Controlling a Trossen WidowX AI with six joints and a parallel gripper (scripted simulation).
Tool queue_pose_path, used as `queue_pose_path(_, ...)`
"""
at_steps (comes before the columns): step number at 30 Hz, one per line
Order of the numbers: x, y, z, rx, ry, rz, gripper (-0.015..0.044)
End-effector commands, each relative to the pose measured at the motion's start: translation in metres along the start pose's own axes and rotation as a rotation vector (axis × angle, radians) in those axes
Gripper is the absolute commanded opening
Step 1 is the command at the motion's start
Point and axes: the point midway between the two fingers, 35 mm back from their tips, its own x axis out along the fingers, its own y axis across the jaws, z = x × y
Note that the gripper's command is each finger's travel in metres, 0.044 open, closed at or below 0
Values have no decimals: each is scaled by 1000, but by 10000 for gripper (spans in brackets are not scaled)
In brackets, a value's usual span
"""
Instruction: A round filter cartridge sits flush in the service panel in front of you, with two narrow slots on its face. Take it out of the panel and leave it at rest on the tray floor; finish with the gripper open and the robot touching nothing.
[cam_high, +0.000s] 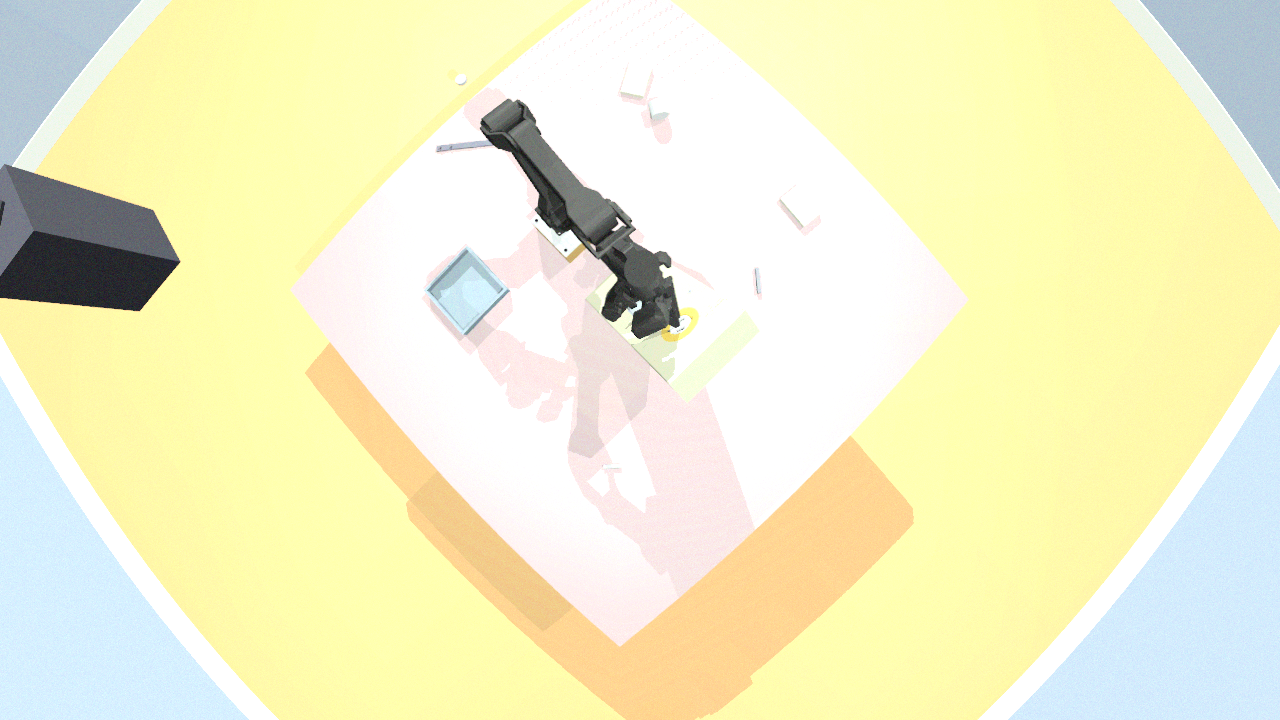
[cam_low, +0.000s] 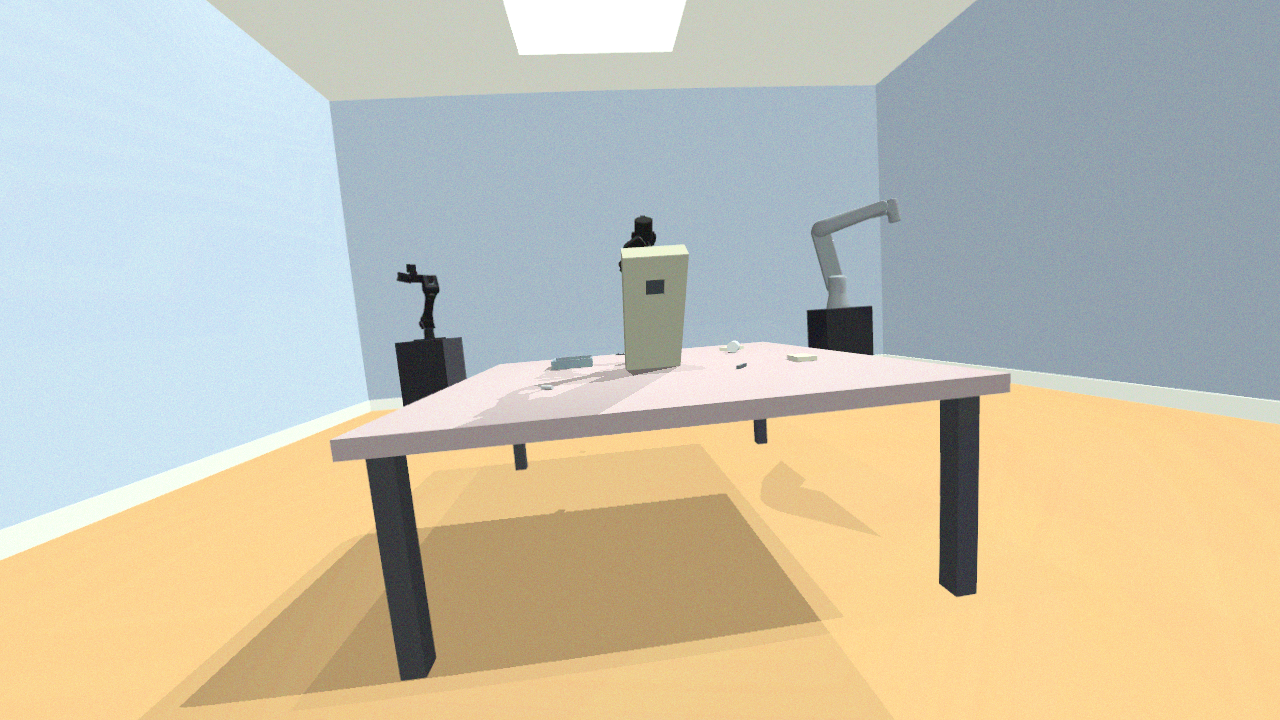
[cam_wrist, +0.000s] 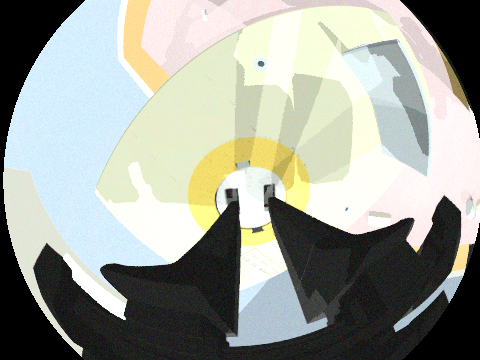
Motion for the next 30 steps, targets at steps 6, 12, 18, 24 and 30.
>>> queue_pose_path(6, 1, 1, 1, 6, -3, 2, 88)
queue_pose_path(12, 1, 1, 1, 6, -3, 2, 88)
queue_pose_path(18, 1, 1, 0, 6, -3, 2, 88)
queue_pose_path(24, 4, 1, 0, 6, -3, 2, 88)
queue_pose_path(30, 4, 1, 1, 6, -3, 2, 88)
